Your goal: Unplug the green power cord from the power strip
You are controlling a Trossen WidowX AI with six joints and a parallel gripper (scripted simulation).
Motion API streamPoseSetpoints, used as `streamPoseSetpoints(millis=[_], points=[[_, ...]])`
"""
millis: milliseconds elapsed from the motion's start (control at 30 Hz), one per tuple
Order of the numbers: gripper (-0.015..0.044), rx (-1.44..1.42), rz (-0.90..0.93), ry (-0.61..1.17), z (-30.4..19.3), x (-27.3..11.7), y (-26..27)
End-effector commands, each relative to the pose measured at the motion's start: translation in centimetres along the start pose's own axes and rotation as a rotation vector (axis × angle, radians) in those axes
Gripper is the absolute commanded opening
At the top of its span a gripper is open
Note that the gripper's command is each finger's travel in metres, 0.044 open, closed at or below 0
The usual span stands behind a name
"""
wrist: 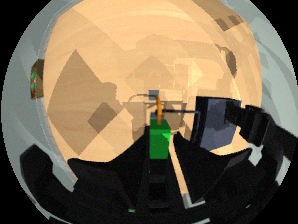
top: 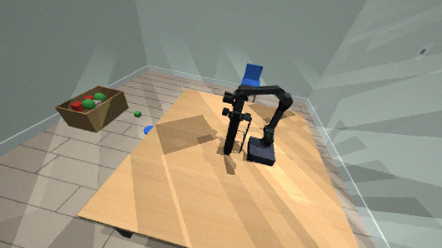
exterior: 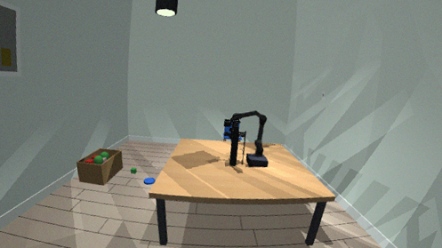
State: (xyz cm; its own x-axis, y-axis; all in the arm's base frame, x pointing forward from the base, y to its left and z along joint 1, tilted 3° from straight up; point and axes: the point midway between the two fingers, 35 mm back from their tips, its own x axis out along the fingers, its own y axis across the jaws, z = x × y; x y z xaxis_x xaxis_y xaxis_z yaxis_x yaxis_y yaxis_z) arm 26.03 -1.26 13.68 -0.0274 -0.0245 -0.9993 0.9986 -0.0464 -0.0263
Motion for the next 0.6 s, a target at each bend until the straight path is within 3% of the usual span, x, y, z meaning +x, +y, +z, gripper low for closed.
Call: streamPoseSetpoints(millis=[0, 267, 400, 567], points=[[0.0160, 0.005, 0.000, 0.003, -0.14, 0.27, -0.03], [0.0160, 0.005, 0.000, 0.003, -0.14, 1.12, -0.04], [0.0055, 0.000, 0.000, 0.000, -0.08, 0.86, -0.03], [0.0022, 0.000, 0.000, 0.000, -0.08, 0.86, -0.03]])
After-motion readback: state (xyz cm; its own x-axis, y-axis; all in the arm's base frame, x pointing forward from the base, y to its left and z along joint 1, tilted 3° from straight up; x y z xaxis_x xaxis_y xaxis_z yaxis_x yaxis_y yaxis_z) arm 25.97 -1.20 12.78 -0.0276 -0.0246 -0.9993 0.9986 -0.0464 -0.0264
